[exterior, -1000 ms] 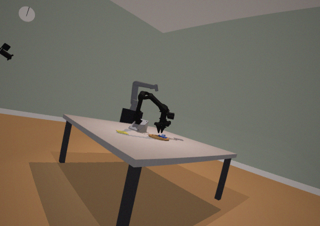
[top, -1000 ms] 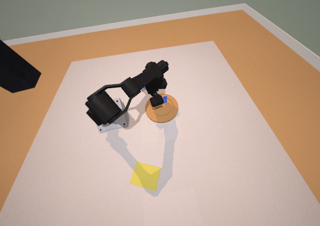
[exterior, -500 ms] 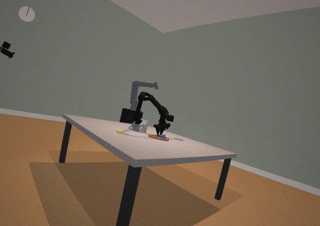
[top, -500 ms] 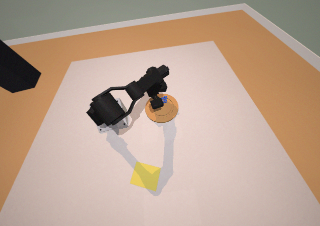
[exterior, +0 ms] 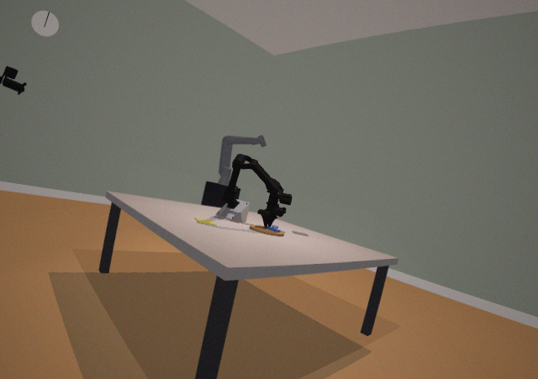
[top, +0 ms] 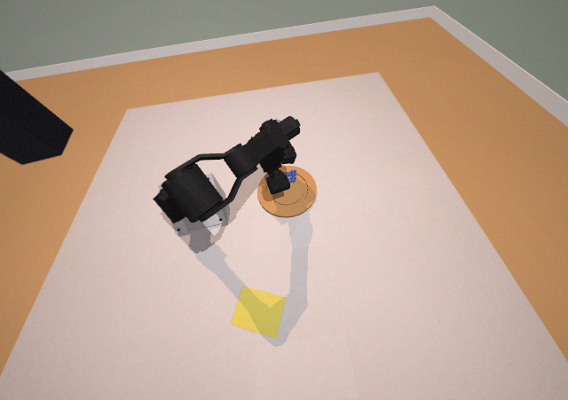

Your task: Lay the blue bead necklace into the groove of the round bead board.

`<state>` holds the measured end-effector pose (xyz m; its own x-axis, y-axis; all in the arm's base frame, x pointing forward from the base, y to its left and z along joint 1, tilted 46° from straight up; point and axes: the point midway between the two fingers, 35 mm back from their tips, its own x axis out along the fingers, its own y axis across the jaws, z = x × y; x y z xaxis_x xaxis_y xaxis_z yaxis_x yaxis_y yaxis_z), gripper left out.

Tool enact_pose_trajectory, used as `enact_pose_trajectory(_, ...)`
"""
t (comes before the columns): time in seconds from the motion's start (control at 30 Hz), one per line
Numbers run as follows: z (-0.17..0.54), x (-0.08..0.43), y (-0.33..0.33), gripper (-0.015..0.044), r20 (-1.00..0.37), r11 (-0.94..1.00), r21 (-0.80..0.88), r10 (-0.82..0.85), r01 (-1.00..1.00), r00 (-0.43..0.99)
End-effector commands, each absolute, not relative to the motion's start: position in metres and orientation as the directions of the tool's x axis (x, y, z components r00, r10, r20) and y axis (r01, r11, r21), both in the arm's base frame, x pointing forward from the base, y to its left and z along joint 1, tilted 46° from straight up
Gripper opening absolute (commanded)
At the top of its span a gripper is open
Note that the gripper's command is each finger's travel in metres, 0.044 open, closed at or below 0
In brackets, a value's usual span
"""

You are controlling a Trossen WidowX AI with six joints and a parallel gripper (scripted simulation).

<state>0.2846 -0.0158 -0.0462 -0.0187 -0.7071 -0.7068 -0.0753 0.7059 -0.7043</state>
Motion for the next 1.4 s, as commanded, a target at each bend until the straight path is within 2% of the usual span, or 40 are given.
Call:
enact_pose_trajectory(0.0,-0.046,0.2849,-0.0157,0.0085,-0.707,0.706,-0.704,-0.707,-0.074,-0.018)
enact_pose_trajectory(0.43,-0.046,0.2849,-0.0157,0.0,-0.707,0.706,-0.704,-0.707,-0.074,-0.018)
enact_pose_trajectory(1.37,-0.0405,0.2845,-0.0101,0.0,-0.706,0.705,-0.705,-0.708,-0.078,-0.019)
